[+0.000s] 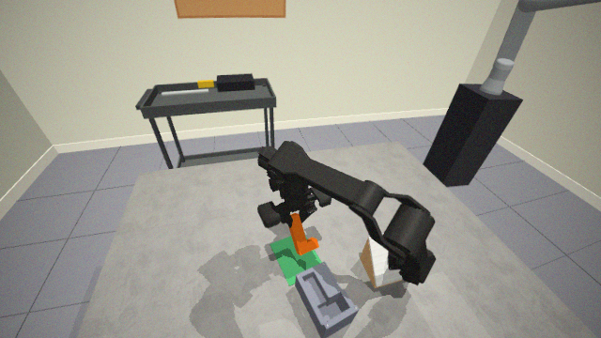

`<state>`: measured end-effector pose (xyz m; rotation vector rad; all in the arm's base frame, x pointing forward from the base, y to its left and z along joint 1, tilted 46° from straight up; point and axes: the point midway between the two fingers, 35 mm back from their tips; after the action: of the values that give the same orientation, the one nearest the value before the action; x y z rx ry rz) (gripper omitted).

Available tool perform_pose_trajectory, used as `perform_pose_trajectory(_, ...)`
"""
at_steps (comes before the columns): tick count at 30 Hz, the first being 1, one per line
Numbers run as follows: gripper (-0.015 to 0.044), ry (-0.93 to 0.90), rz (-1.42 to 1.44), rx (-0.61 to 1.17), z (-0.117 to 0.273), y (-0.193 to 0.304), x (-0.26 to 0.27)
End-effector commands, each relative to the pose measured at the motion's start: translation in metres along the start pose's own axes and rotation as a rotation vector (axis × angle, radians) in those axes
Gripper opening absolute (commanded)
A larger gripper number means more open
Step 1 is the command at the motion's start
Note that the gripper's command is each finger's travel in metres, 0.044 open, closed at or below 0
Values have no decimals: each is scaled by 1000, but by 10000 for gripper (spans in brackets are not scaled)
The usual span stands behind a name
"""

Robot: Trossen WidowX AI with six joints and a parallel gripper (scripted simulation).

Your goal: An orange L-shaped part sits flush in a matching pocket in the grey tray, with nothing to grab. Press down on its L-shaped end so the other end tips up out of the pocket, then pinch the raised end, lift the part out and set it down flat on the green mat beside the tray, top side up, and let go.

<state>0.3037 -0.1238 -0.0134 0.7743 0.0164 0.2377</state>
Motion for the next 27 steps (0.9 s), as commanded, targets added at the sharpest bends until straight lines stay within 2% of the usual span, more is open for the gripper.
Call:
perform_pose_trajectory(1,0,-4,-5,6,-8,1,0)
perform_pose_trajectory(27,0,-4,-4,7,-49,2,0)
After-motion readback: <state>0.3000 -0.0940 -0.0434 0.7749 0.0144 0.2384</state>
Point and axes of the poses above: the point midway between the two fingers, 35 mm back from their tips, its own z axis back along the fingers, its own x axis across the jaws, y = z × x, and after that the axes turned 8 degrees about -z, right-handed
